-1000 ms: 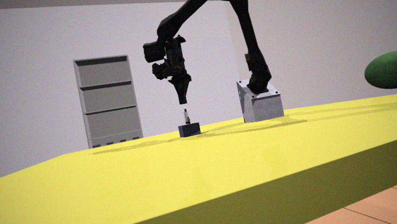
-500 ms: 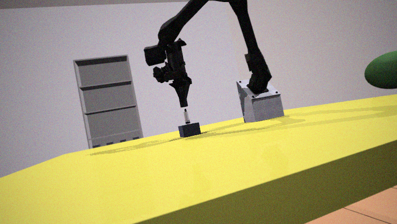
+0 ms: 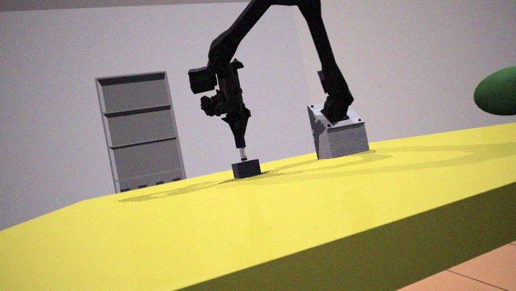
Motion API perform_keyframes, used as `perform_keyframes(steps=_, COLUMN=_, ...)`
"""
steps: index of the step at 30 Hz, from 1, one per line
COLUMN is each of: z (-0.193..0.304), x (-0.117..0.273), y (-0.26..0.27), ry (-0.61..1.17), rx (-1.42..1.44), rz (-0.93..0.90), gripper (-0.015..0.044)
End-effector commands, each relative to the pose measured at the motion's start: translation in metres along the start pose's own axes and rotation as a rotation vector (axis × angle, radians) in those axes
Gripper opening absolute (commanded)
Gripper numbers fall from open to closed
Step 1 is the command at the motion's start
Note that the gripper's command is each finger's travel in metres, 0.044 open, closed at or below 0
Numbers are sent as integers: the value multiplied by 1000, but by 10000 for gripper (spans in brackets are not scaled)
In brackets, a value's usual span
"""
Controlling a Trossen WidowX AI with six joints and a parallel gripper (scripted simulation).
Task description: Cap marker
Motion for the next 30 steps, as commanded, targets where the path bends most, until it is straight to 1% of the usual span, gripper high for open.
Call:
perform_keyframes(steps=1, z=1, x=-8, y=-1, ry=5, rx=-11, rz=-8, gripper=0)
perform_keyframes(steps=12, z=2, x=-24, y=0, ry=6, rx=-10, rz=-10, gripper=0)
perform_keyframes(steps=30, z=2, x=-24, y=0, ry=6, rx=-10, rz=-10, gripper=0)
Point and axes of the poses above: the point midway between the two fingers, 35 mm back from their tips, its own x axis back along the fingers, its own y axis across the jaws, z = x × y, the point moved 3 cm from there along x, back along the fingers, and after that the axes turned 9 degrees about x, right-handed, at the moved point
